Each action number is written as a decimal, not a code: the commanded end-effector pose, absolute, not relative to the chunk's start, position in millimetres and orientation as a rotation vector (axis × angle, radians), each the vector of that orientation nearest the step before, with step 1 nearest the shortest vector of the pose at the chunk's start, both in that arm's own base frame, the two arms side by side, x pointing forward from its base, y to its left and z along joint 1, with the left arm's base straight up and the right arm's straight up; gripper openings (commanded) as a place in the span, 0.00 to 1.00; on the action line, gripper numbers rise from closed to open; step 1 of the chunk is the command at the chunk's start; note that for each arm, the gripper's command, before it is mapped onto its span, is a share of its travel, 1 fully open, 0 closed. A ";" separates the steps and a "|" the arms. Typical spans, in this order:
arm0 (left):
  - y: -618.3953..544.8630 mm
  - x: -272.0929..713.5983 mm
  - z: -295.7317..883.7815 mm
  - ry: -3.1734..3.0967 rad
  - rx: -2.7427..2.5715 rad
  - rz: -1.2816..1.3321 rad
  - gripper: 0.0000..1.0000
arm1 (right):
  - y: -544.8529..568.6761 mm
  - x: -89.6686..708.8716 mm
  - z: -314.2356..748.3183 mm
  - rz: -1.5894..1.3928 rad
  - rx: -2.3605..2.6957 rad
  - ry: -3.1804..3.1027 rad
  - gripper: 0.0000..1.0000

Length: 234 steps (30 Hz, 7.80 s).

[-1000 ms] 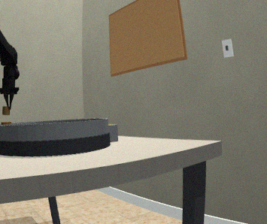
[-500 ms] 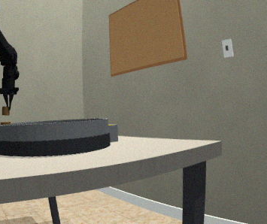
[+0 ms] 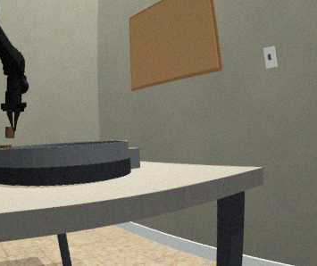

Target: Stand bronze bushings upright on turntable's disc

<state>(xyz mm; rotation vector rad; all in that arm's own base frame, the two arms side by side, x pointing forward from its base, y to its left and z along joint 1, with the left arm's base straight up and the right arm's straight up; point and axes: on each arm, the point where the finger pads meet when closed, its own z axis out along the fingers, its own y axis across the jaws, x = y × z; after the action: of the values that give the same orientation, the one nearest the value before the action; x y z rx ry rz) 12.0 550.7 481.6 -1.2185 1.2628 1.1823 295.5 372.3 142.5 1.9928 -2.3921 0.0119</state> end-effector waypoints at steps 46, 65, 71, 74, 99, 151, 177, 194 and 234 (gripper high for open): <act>544.8 8.1 500.5 1.216 -1.199 1.199 1.00 | 166.0 313.5 170.1 0.014 2.057 -2.434 0.00; 544.8 8.1 500.5 1.216 -1.199 1.199 1.00 | 160.4 305.2 125.3 0.000 2.029 -2.405 0.00; 544.8 8.1 500.5 1.216 -1.199 1.199 1.00 | 170.2 324.5 152.0 0.031 2.082 -2.474 0.00; 544.8 8.1 500.5 1.216 -1.199 1.199 1.00 | 168.7 321.6 144.4 0.023 2.069 -2.458 0.00; 544.8 8.1 500.5 1.216 -1.199 1.199 1.00 | 161.8 309.2 116.0 0.004 2.035 -2.417 0.00; 544.8 8.1 500.5 1.216 -1.199 1.199 1.00 | 161.2 308.7 96.0 0.007 2.040 -2.423 0.00; 544.8 8.1 500.5 1.216 -1.199 1.199 1.00 | 161.3 308.8 92.9 0.007 2.040 -2.425 0.00; 544.8 8.1 500.5 1.216 -1.199 1.199 1.00 | 161.1 308.2 91.8 0.006 2.038 -2.423 0.16; 544.8 8.1 500.5 1.216 -1.199 1.199 1.00 | 167.4 320.2 139.6 0.023 2.068 -2.458 0.16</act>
<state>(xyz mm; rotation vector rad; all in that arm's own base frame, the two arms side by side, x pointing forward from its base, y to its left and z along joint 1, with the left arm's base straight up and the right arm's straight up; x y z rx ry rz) 12.0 550.7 481.6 -1.2185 1.2628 1.1823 296.5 158.9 99.7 2.0220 -2.3917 0.0002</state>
